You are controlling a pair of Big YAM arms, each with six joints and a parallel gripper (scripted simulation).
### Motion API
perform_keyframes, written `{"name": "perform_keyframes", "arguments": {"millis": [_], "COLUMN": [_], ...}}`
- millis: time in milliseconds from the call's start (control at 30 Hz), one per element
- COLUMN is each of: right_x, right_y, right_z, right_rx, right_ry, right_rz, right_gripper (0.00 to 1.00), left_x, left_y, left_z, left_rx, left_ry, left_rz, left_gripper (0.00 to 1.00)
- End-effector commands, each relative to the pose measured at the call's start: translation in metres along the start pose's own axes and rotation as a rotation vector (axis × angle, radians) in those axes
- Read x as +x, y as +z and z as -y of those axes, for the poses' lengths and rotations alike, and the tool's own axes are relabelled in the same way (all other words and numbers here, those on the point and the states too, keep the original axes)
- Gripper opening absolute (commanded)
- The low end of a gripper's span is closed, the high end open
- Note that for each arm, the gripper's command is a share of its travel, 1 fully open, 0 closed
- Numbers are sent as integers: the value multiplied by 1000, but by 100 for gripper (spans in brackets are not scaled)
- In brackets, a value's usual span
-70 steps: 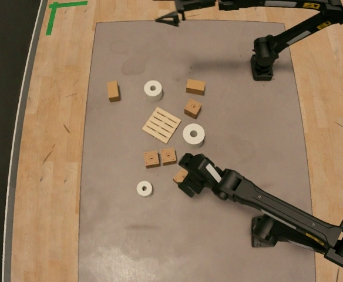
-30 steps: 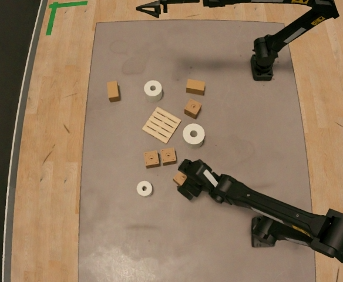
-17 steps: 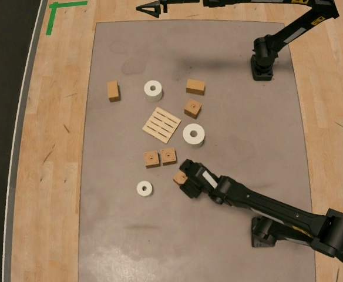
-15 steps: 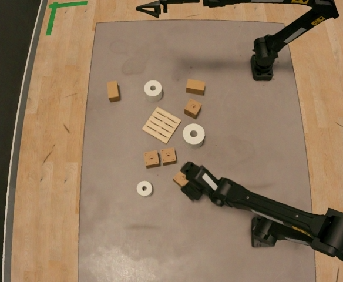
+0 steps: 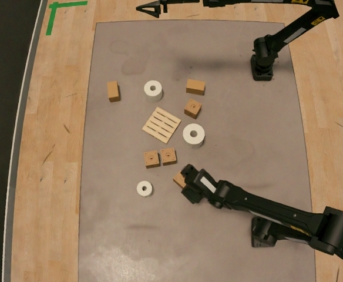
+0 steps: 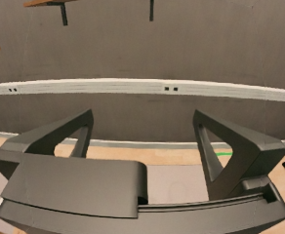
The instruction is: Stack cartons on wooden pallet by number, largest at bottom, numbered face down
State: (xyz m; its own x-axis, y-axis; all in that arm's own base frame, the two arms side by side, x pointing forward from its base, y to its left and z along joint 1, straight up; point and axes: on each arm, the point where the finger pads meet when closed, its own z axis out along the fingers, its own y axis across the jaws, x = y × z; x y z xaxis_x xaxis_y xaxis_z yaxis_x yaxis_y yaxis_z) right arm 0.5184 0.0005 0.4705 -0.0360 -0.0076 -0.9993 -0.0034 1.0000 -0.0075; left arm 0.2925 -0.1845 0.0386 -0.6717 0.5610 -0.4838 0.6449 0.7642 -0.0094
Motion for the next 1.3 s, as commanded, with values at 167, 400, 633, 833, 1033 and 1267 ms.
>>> {"name": "perform_keyframes", "arguments": {"millis": [167,400,633,833,1033,1267], "right_x": [-28,-28,-28,-28,-28,-28], "right_y": [-1,-1,-1,-1,-1,-1], "right_z": [1,1,1,1,1,1], "right_rx": [3,3,3,3,3,3], "right_ry": [8,8,8,8,8,8], "right_rz": [47,47,47,47,47,47], "right_gripper": [100,100,100,100,100,100], "left_x": [-36,-37,-37,-37,-37,-37], "left_y": [8,16,26,33,42,53], "left_z": [0,0,0,0,0,0], "left_rx": [-3,-2,-2,-2,-2,-2], "left_ry": [29,28,28,28,23,18], "left_rz": [48,48,48,48,48,48], "left_gripper": [79,79,79,79,79,79]}}
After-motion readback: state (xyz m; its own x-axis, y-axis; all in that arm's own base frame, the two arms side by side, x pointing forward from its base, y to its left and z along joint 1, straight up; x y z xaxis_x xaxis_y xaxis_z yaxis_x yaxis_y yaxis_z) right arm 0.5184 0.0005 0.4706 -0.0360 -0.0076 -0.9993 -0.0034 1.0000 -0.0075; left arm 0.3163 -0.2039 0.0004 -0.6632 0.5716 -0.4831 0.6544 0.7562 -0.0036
